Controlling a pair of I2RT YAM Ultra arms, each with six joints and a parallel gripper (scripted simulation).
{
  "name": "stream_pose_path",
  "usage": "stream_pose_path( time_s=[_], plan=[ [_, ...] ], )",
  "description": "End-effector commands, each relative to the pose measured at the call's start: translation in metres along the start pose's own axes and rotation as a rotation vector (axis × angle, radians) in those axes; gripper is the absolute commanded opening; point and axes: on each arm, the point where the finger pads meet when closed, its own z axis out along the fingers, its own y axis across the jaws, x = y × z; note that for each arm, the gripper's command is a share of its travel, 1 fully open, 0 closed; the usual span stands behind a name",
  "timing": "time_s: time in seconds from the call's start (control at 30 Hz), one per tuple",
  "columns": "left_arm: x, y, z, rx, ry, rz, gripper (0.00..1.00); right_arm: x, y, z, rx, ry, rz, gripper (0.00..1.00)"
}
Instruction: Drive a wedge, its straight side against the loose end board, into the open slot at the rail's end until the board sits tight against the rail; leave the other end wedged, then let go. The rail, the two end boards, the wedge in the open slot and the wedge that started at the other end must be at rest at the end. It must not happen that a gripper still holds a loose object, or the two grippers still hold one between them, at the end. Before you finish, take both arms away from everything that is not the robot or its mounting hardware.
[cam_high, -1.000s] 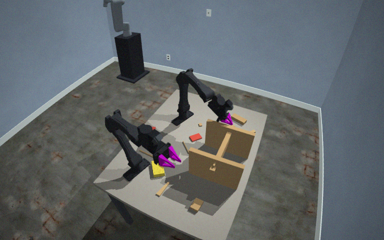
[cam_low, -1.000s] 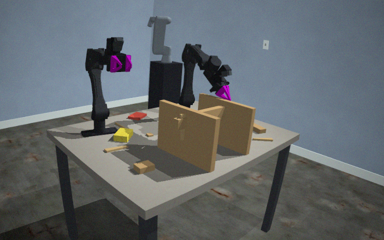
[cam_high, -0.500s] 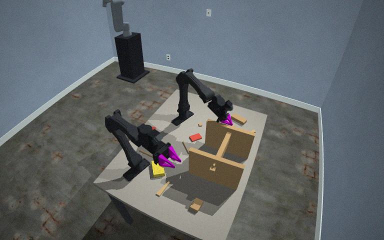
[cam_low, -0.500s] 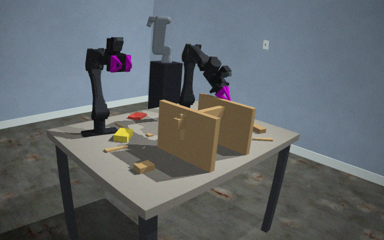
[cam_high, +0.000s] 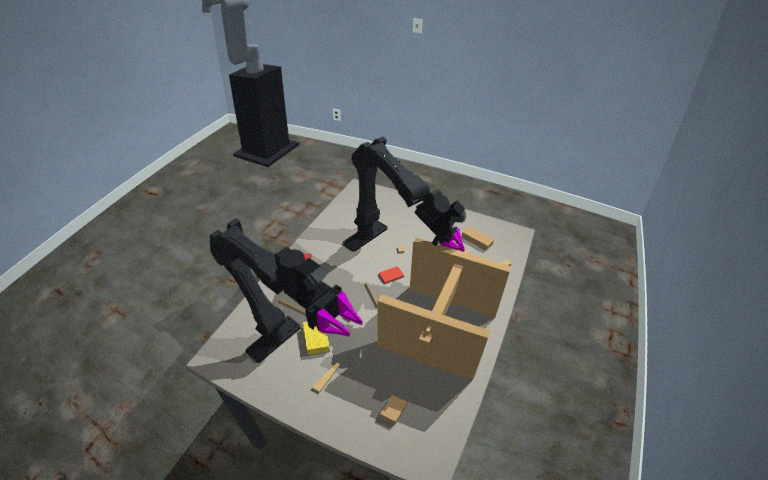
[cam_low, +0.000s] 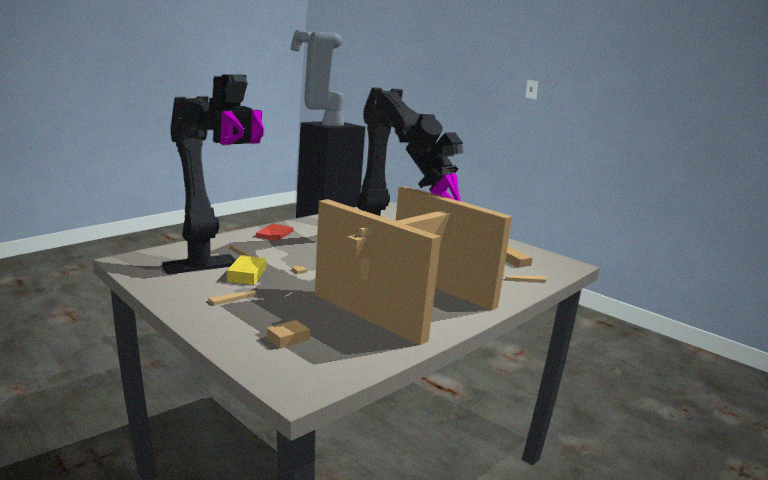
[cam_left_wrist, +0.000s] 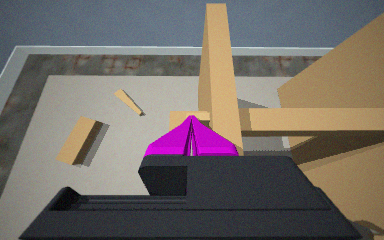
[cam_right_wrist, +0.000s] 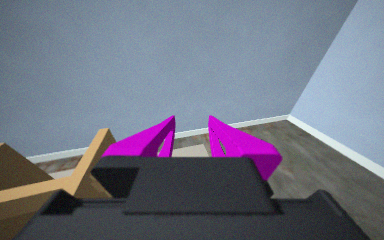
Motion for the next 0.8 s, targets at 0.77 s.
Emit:
stream_pose_path(
  time_s=[0.77],
  plan=[
    [-0.012,0.005,-0.01,-0.001,-0.015,-0.011,0.0,-0.016,0.003,-0.002,-0.005,-0.027,-0.004,0.41]
  ],
)
